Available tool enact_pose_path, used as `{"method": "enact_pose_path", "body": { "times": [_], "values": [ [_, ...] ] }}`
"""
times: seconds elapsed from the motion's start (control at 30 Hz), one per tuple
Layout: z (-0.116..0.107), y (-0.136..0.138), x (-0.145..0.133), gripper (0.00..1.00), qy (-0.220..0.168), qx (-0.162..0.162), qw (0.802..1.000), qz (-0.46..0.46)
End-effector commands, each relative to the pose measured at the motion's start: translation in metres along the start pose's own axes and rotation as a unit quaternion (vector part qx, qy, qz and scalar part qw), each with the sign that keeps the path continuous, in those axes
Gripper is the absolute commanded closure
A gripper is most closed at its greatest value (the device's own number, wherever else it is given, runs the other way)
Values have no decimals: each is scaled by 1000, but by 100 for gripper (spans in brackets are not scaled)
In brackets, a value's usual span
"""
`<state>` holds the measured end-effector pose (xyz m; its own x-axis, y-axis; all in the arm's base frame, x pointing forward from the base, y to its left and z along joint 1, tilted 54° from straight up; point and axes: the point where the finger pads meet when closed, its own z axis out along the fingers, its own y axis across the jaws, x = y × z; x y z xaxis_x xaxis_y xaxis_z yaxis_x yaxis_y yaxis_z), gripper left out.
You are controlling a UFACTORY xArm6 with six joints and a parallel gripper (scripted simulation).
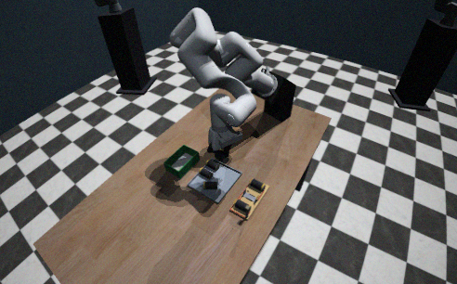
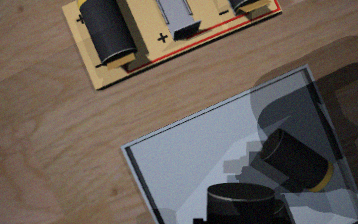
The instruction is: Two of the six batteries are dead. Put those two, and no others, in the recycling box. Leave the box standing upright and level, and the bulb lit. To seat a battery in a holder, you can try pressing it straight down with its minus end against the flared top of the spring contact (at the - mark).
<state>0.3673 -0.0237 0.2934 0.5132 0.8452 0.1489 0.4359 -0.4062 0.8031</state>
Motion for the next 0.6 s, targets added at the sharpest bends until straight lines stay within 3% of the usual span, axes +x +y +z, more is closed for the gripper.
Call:
{"method": "enact_pose_path", "body": {
  "times": [0.0,0.33,0.57],
  "values": [
    [0,1,0,72,2,11,995,-95],
    [0,1,0,72,3,10,981,-196],
    [0,1,0,72,3,10,977,-213]
  ]
}}
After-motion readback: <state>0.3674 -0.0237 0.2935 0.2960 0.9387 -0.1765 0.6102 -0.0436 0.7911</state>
